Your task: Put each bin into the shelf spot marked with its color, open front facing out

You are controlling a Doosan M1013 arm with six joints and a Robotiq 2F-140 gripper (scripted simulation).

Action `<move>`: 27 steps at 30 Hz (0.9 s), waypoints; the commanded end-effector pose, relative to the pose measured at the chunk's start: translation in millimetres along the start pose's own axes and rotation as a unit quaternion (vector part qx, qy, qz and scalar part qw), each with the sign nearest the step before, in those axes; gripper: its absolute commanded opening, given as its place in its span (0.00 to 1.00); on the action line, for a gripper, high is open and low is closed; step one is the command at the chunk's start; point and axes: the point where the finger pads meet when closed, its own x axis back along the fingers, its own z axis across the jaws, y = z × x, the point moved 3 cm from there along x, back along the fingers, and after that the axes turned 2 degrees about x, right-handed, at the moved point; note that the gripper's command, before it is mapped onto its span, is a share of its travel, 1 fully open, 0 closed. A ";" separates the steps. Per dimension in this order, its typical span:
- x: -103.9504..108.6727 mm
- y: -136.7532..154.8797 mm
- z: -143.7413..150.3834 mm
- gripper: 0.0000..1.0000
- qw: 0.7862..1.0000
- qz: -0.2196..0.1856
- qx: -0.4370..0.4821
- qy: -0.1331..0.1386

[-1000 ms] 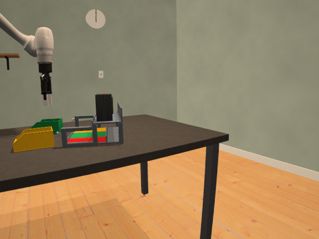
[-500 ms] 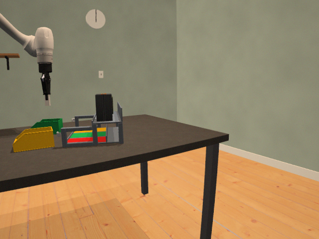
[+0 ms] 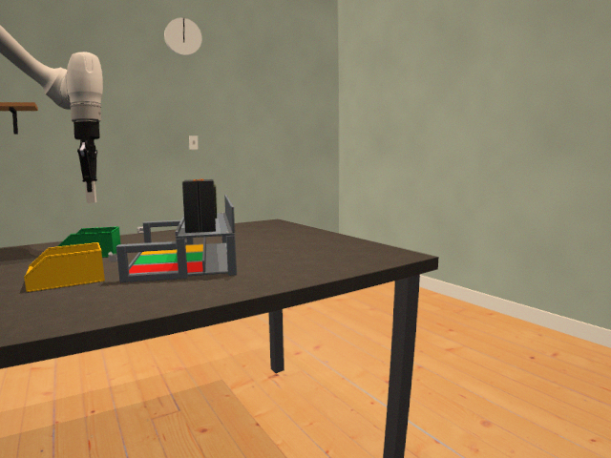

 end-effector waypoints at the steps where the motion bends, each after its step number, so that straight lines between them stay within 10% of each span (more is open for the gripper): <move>1: 0.1 0.0 0.0 0.10 1.000 0.000 0.000 0.000; 5: 0.1 0.0 0.0 0.10 1.000 0.000 0.000 0.000; 6: 0.1 0.0 0.0 0.24 1.000 0.000 0.000 0.000; 27: 0.1 0.0 0.0 0.24 1.000 0.000 0.000 0.000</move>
